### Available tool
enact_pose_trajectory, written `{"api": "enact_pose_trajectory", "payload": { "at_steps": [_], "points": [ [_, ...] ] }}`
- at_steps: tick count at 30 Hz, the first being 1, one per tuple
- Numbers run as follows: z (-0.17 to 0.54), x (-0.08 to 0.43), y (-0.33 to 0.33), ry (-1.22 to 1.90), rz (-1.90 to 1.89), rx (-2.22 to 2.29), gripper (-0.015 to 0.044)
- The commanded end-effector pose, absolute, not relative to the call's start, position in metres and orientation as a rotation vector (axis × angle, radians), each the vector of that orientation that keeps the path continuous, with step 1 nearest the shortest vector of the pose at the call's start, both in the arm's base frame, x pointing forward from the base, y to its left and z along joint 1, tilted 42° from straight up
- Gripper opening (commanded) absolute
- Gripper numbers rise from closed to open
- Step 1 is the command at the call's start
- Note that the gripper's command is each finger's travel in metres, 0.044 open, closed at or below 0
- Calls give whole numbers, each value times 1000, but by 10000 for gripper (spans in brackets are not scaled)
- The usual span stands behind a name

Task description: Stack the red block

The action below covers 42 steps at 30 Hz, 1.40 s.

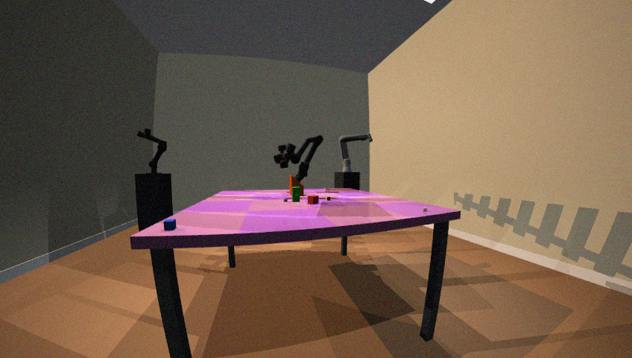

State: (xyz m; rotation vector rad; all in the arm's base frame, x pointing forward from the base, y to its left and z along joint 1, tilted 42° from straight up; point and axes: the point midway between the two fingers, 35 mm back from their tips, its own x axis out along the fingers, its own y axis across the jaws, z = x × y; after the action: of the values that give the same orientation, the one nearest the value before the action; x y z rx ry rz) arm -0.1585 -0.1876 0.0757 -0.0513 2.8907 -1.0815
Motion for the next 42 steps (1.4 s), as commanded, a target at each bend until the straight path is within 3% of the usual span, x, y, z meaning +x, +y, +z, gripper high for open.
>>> {"api": "enact_pose_trajectory", "payload": {
  "at_steps": [1,11,23,32,42],
  "points": [
    [75,-158,-189,2885,-1079,-61,426],
    [39,-111,-286,2572,-907,-486,440],
    [-11,18,-370,2078,-574,-755,440],
    [-36,134,-372,1745,-273,-753,440],
    [-41,252,-316,1454,74,-599,440]
  ]
}}
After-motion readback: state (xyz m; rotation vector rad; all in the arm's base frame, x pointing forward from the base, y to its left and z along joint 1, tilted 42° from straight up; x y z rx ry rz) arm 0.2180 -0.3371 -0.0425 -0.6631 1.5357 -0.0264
